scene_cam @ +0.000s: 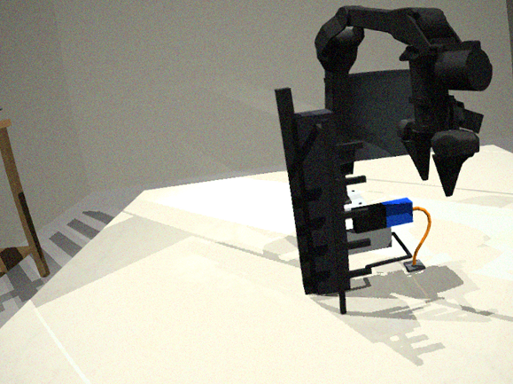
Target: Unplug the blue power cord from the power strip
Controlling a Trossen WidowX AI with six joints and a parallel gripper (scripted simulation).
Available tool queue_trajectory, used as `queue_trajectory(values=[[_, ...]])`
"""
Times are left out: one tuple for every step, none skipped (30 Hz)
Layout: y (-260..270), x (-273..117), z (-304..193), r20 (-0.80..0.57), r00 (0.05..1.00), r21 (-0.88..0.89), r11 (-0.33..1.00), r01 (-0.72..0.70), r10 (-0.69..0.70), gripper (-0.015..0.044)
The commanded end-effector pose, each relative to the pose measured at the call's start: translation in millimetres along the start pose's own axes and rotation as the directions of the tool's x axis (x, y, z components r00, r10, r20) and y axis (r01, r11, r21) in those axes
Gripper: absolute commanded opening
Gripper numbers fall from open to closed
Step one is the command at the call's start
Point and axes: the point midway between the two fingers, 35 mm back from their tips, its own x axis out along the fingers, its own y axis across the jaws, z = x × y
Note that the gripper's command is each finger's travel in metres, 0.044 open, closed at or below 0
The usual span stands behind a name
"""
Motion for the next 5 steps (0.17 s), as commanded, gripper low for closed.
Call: queue_trajectory(values=[[0.4,0.1,0.6,0.002,1.0,0.005,1.0,-0.003,0.003,0.044],[0.4,0.1,0.6,0.002,1.0,0.005,1.0,-0.003,0.003,0.044],[0.4,0.1,0.6,0.002,1.0,0.005,1.0,-0.003,0.003,0.044],[0.4,0.1,0.6,0.002,1.0,0.005,1.0,-0.003,0.003,0.044],[0.4,0.1,0.6,0.002,1.0,0.005,1.0,-0.003,0.003,0.044]])
